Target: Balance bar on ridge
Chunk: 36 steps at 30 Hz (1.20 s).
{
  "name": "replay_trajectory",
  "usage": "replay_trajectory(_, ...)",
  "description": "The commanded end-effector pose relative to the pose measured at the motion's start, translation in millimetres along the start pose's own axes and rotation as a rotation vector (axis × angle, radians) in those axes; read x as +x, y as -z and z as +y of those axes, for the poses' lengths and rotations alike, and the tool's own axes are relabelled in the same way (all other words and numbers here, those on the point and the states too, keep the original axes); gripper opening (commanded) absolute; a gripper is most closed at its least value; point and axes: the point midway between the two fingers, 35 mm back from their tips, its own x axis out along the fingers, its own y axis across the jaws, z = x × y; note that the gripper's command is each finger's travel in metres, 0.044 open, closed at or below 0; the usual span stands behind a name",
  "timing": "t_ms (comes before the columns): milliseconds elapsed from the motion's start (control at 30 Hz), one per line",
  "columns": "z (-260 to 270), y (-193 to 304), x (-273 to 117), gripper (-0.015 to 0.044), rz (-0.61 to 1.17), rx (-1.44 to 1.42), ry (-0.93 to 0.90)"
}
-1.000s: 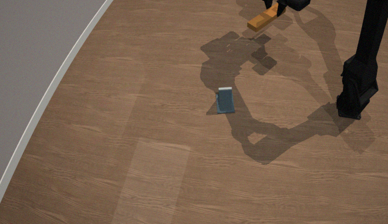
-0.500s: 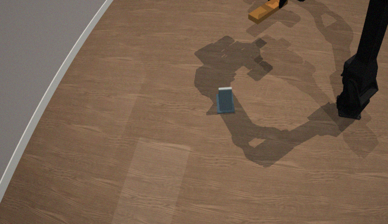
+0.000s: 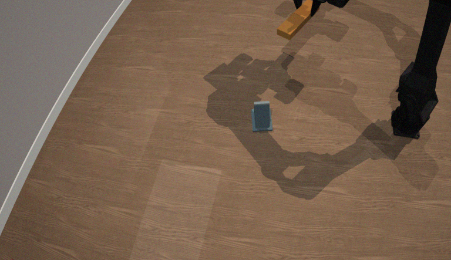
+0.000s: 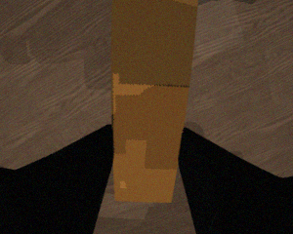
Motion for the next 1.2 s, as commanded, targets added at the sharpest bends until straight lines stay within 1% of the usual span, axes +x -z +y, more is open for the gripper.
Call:
replay_trajectory(0, -1, -18, 0, 0.0000, -0.005, -0.063, 0.000)
replay_trajectory(567, -1, -86, -1, 0.0000, -0.011, -0.282, 0.001)
replay_trajectory(1167, 11, -155, -2, 0.0000, -0.017, -0.512, 0.003)
